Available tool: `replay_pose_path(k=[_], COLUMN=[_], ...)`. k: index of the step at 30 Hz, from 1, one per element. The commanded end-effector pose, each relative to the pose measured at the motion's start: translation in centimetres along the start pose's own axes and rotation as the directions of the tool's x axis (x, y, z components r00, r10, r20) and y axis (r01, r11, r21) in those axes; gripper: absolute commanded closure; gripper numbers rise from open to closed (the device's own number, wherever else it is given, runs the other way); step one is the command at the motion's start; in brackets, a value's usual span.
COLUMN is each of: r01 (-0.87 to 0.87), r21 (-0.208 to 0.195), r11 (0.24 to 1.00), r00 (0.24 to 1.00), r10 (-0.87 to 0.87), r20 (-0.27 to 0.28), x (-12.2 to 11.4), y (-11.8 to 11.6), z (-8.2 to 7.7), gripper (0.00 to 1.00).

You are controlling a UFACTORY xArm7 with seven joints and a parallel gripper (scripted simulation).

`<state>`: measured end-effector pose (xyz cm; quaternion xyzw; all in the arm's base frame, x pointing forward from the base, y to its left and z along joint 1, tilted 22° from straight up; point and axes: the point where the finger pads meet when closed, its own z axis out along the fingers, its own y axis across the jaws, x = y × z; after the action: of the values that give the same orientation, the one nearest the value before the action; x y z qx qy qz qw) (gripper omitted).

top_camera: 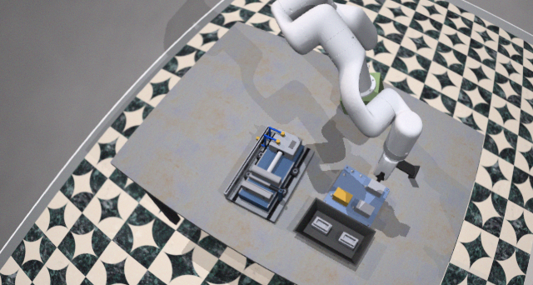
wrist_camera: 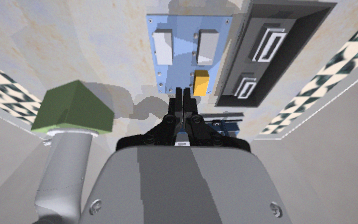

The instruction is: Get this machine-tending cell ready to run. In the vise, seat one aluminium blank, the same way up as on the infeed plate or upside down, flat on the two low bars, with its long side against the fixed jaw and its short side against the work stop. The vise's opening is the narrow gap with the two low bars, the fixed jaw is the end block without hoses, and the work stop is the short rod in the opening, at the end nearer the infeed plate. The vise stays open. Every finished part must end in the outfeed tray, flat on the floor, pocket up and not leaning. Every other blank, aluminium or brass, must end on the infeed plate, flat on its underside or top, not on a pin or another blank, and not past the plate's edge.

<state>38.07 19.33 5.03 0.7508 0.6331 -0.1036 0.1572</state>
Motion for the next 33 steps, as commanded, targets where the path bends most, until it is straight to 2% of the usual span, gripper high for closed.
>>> replay_pose_path(k=[1,2,3,33], r01=[0.007,0.007,0.007,0.007], r21=[-0.005,-0.005,-0.005,-0.005], r11=[1.000,1.000,1.000,1.000], r00=[1.000,1.000,1.000,1.000], r10=[-0.007,-0.007,-0.007,-0.007], r20=[-0.003,-0.003,-0.003,-0.003], x=[0.87,0.87,0.87,0.87], y=[-3.77,-3.81,-3.81,-3.81], z=[0.10,0.11,0.11,0.11], gripper=[1.00,1.00,0.31,0.31])
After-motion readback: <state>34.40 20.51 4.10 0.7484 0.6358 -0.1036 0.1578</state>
